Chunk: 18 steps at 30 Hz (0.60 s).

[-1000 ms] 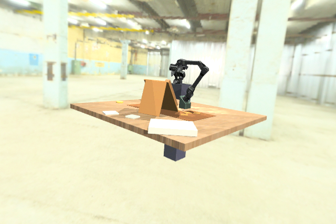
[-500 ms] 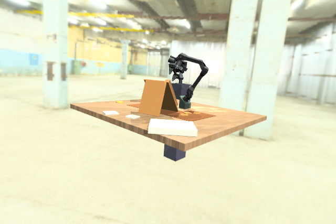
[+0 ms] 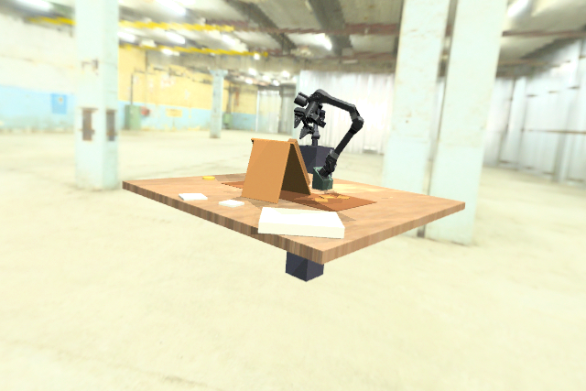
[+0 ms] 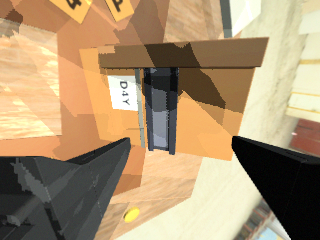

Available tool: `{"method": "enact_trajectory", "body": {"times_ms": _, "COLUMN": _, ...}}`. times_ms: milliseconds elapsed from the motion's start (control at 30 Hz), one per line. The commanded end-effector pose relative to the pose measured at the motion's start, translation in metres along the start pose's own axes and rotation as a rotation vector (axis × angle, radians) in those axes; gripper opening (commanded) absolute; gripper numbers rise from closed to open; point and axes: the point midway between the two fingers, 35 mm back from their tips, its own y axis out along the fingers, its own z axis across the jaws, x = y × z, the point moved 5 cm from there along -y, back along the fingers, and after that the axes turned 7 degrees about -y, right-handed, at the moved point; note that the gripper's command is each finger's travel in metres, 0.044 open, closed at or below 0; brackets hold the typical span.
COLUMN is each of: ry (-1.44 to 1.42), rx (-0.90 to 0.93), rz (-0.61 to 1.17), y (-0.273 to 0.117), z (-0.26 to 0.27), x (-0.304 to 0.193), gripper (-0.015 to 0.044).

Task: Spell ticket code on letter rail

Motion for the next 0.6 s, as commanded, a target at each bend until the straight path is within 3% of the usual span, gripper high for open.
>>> {"method": "enact_trajectory", "body": {"times_ms": 0, "ry": 0.146, "rx": 0.022, "rz": 0.007, "y": 0.004, "z": 0.005, "x": -0.009, "gripper": 0.0361}}
{"method": "enact_trajectory", "body": {"times_ms": 33, "ry": 0.254, "rx": 0.036, "rz": 0.011, "y": 0.007, "z": 0.009, "x": -0.015, "gripper": 0.0340}}
{"method": "enact_trajectory", "body": {"times_ms": 400, "ry": 1.431, "rx": 0.163, "rz": 0.140, "y": 0.040, "z": 0.065, "x": -0.076, "gripper": 0.0340}}
{"method": "enact_trajectory", "body": {"times_ms": 567, "ry": 1.695, "rx": 0.181, "rz": 0.193, "y": 0.048, "z": 0.079, "x": -0.087, "gripper": 0.0340}}
